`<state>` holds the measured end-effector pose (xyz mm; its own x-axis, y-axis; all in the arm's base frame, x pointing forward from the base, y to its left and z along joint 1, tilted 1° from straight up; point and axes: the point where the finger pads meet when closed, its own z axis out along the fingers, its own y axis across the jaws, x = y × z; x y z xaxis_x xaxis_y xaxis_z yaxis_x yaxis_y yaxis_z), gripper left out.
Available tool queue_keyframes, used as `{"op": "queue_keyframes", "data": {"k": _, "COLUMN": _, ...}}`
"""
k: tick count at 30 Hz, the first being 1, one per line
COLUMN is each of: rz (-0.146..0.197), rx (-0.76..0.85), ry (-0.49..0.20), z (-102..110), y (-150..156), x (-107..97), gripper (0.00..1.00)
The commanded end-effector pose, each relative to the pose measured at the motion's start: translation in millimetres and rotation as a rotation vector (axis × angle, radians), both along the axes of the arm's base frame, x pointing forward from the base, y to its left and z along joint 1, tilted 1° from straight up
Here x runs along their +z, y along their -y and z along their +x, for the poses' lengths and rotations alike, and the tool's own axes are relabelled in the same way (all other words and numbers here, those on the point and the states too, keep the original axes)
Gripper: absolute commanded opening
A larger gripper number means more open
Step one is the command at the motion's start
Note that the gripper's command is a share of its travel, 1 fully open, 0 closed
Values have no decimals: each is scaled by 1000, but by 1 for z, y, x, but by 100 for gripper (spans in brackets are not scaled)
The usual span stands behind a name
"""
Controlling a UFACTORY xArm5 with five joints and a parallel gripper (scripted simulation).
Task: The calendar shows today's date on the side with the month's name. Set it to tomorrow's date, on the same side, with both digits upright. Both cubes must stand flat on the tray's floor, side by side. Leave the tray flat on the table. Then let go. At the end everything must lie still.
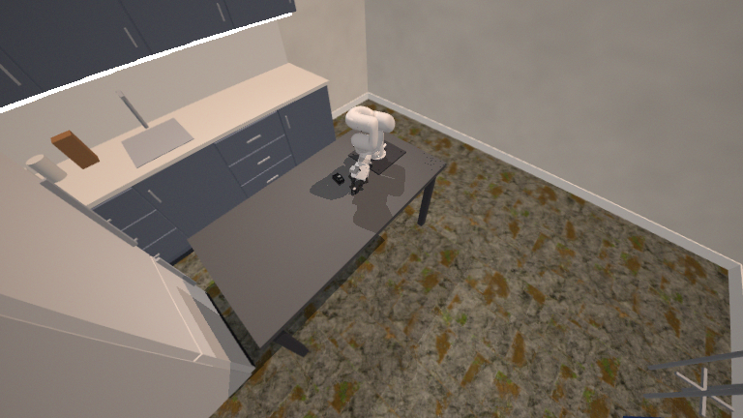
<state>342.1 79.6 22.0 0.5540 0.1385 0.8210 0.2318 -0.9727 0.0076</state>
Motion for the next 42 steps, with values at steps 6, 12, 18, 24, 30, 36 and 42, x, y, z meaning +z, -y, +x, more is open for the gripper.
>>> {"op": "queue_keyframes", "data": {"k": 6, "rz": 0, "rx": 0, "ry": 1, "z": 0, "y": 0, "x": 0, "gripper": 29}}
{"op": "queue_keyframes", "data": {"k": 12, "rz": 0, "rx": 0, "ry": 1, "z": 0, "y": 0, "x": 0, "gripper": 29}}
{"op": "queue_keyframes", "data": {"k": 18, "rz": 0, "rx": 0, "ry": 1, "z": 0, "y": 0, "x": 0, "gripper": 29}}
{"op": "queue_keyframes", "data": {"k": 24, "rz": 0, "rx": 0, "ry": 1, "z": 0, "y": 0, "x": 0, "gripper": 29}}
{"op": "queue_keyframes", "data": {"k": 30, "rz": 0, "rx": 0, "ry": 1, "z": 0, "y": 0, "x": 0, "gripper": 29}}
{"op": "queue_keyframes", "data": {"k": 36, "rz": 0, "rx": 0, "ry": 1, "z": 0, "y": 0, "x": 4, "gripper": 29}}
{"op": "queue_keyframes", "data": {"k": 42, "rz": 0, "rx": 0, "ry": 2, "z": -1, "y": 0, "x": 22, "gripper": 29}}
